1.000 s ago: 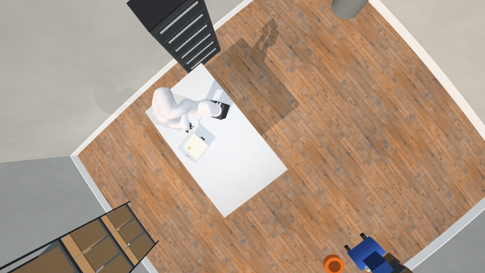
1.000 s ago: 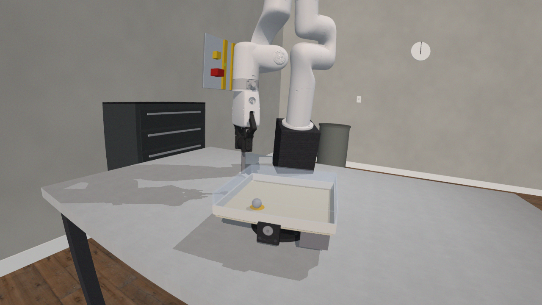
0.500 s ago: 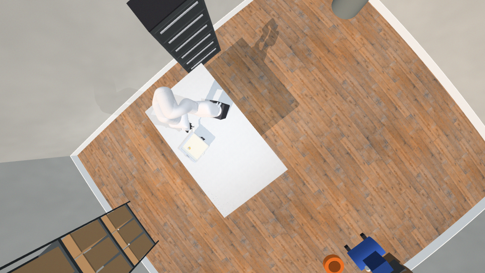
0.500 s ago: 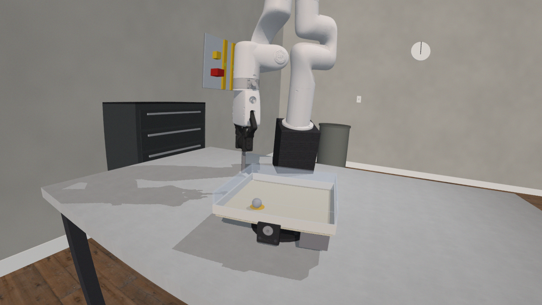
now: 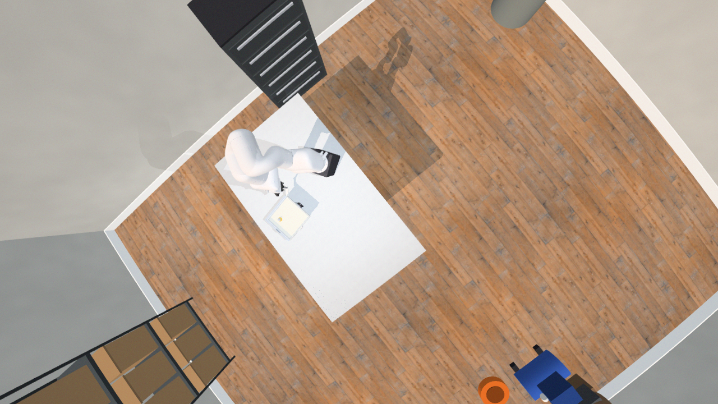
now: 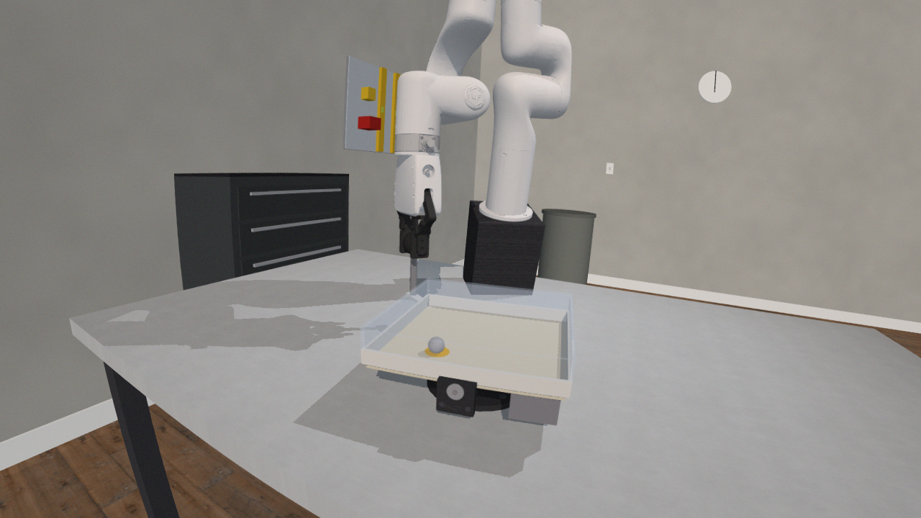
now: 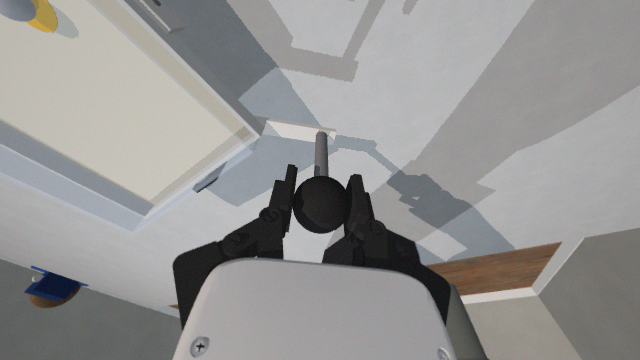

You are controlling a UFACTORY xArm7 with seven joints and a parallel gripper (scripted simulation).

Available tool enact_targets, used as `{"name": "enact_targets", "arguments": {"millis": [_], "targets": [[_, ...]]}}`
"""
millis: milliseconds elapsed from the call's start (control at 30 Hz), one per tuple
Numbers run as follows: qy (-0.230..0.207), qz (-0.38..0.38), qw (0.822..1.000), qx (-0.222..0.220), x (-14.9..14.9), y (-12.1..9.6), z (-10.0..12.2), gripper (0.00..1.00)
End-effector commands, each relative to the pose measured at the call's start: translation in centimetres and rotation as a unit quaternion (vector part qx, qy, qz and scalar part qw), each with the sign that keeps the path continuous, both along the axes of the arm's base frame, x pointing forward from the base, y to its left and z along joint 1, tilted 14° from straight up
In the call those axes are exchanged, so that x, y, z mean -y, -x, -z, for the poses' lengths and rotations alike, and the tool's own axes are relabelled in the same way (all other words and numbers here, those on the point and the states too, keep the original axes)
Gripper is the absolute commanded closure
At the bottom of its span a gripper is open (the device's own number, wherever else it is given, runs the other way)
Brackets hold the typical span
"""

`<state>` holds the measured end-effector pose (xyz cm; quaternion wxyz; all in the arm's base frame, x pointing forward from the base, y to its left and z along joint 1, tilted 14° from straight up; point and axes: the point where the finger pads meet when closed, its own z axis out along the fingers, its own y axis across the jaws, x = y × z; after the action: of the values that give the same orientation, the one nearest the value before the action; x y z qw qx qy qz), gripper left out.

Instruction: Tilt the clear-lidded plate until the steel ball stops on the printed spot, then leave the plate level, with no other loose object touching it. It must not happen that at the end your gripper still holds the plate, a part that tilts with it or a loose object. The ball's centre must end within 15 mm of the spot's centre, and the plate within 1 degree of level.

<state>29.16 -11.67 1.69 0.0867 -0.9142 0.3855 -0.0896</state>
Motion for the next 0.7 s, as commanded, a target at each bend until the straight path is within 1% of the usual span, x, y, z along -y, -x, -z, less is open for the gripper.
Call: {"name": "enact_targets", "arguments": {"millis": [0, 667], "targets": [[0.001, 0.000, 1.000, 0.001, 0.06, -0.14, -0.05, 1.00], [0.001, 0.000, 1.000, 0.001, -0.14, 0.00, -0.24, 1.00]]}}
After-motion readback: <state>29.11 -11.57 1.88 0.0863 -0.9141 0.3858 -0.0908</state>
